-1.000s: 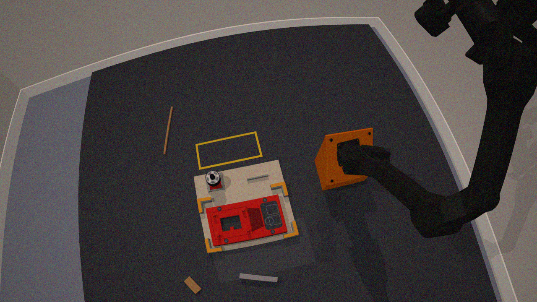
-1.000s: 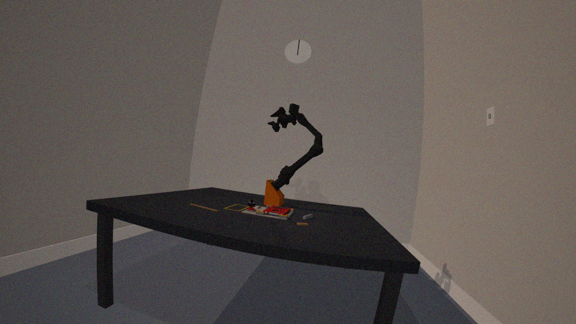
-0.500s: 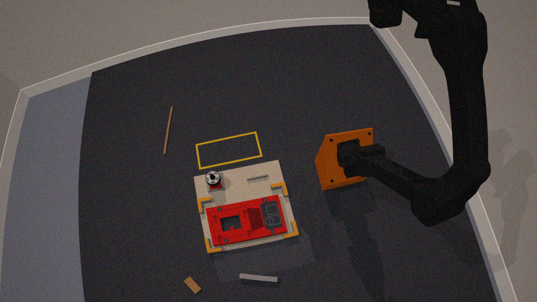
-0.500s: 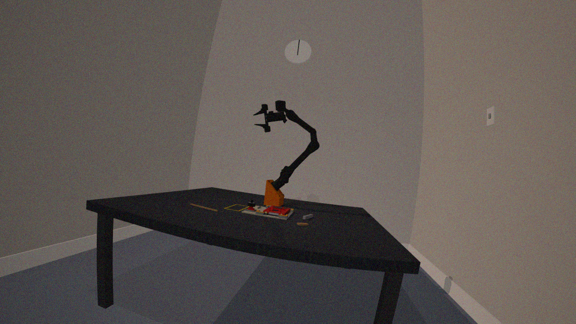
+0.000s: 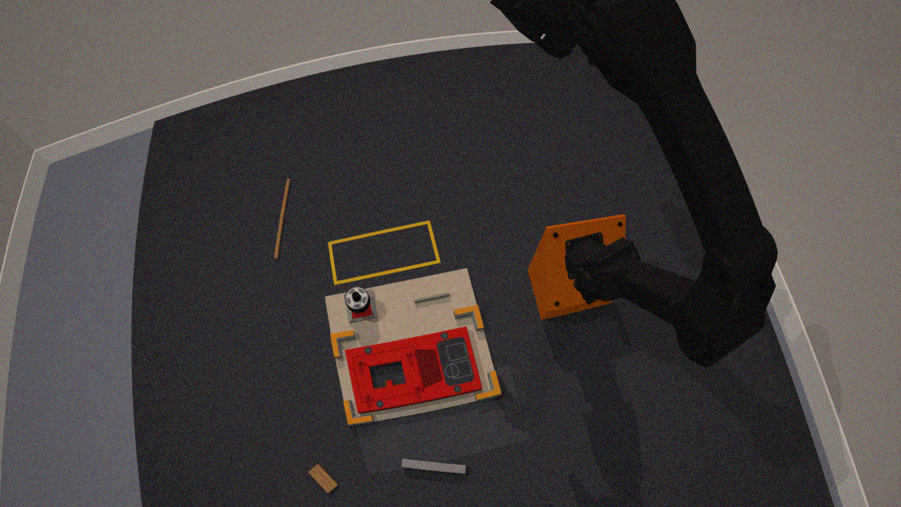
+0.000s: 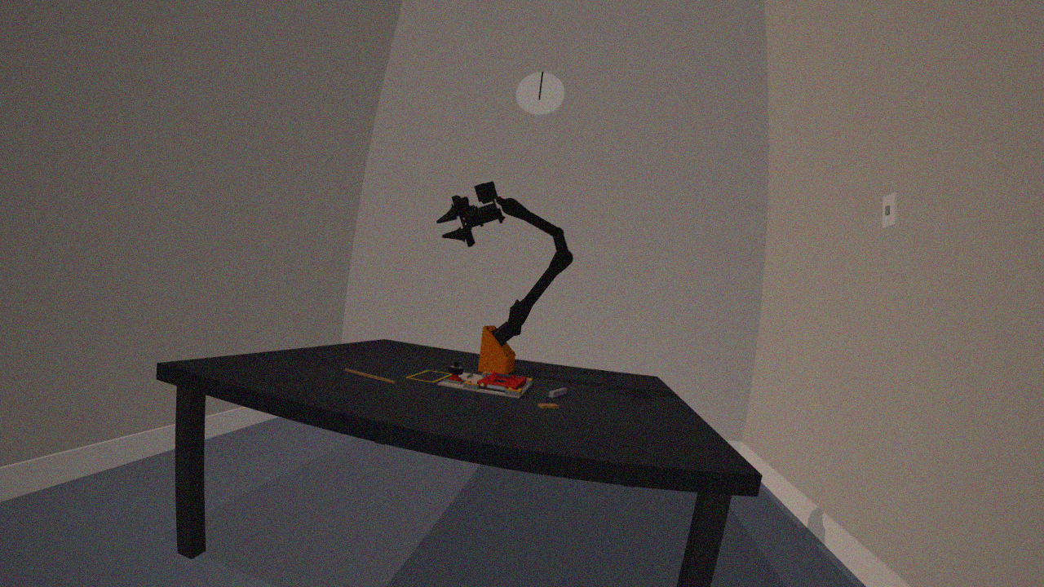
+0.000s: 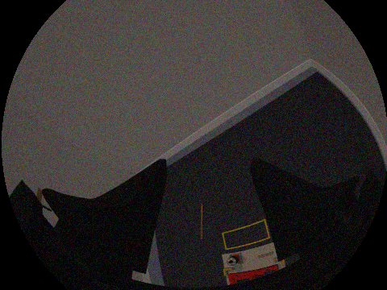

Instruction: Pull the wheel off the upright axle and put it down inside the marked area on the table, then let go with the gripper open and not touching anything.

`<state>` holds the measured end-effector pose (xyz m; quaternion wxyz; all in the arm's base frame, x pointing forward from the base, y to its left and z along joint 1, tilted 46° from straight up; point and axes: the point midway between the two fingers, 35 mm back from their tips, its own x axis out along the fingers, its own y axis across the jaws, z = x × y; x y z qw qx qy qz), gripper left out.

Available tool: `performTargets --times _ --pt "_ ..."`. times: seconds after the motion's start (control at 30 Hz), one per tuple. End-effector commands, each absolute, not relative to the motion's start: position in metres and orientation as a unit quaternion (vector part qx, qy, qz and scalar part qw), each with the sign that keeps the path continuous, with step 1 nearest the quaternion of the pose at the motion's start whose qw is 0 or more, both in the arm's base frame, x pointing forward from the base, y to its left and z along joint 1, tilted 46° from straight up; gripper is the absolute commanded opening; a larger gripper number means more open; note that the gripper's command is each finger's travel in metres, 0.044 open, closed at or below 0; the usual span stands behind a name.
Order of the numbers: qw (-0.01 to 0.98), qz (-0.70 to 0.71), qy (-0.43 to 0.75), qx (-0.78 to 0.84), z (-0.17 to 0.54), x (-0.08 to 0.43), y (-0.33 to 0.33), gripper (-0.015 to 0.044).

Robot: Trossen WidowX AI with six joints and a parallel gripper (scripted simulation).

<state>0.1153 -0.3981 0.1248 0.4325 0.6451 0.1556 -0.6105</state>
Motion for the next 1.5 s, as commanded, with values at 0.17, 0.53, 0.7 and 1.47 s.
performTargets --times 0.17,0.53,0.7,1.47 --pt "0.525 -0.497 0.326 0.609 0.092 0.190 -0.353 0.0300" --pt "0.629 -0.275 0.511 0.517 0.055 0.274 -0.270 0.0300" --pt "0.659 -0.159 0.570 0.464 0.040 0.302 -0.225 0.0300" --pt "0.674 0.268 0.629 0.279 0.009 0.347 -0.059 0.0300"
